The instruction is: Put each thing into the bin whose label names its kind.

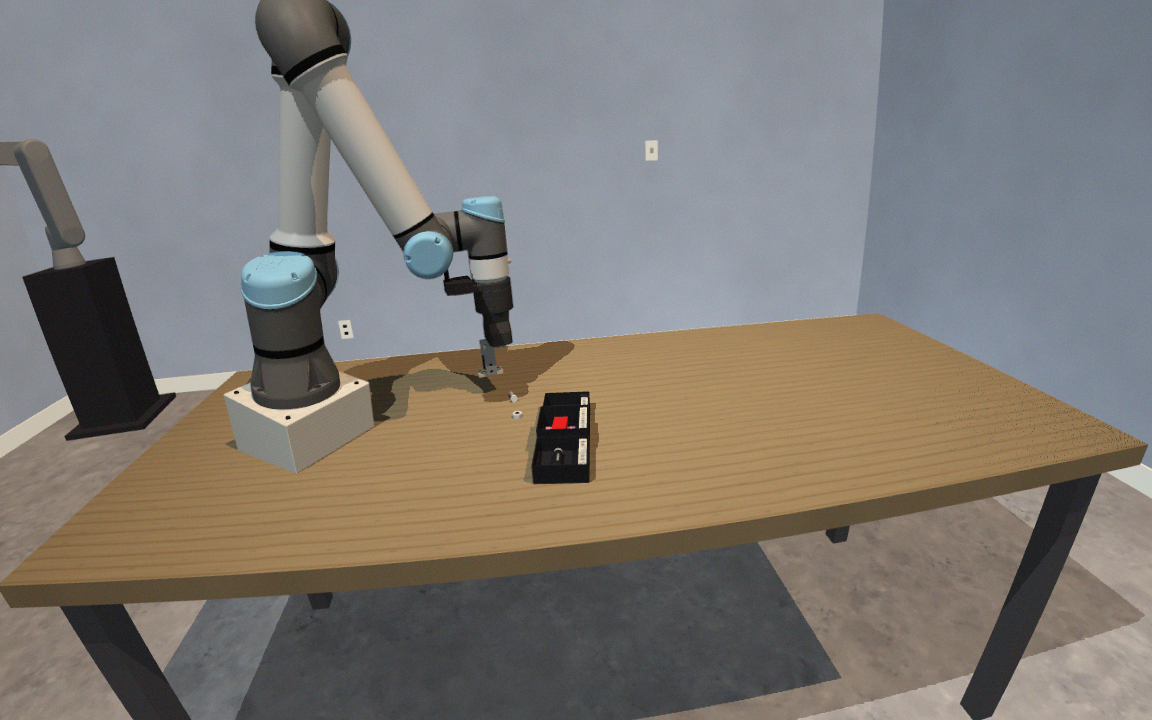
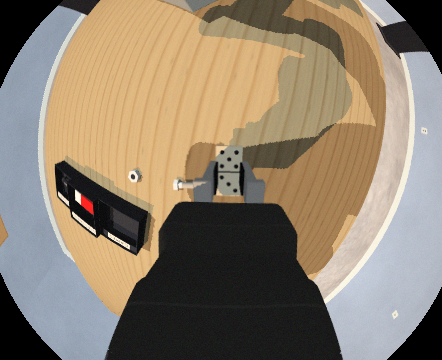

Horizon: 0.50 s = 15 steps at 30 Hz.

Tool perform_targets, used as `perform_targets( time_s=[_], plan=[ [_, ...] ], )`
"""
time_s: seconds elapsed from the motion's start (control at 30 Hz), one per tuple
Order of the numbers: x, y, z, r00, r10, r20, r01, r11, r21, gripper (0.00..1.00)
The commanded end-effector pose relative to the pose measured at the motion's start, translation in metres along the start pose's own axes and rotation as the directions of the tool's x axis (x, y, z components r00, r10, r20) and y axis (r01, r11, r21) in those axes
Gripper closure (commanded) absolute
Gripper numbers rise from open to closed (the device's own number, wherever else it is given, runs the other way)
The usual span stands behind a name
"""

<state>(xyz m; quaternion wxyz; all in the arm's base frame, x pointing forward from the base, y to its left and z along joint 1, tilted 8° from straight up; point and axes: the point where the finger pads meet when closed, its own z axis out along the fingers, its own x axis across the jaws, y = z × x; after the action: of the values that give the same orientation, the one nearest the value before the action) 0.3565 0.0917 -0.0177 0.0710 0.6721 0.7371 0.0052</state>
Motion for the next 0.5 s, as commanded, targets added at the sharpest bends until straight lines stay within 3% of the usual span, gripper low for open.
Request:
perform_targets(
  time_s=[0.0, 0.47],
  plan=[
    [0.0001, -0.0003, -0.0205, 1.000, 0.000, -0.001, 0.000, 1.000, 0.008, 0.51],
    [-0.0002, -0.0023, -0.0190, 1.000, 0.001, -0.001, -0.001, 1.000, 0.013, 0.51]
  ],
)
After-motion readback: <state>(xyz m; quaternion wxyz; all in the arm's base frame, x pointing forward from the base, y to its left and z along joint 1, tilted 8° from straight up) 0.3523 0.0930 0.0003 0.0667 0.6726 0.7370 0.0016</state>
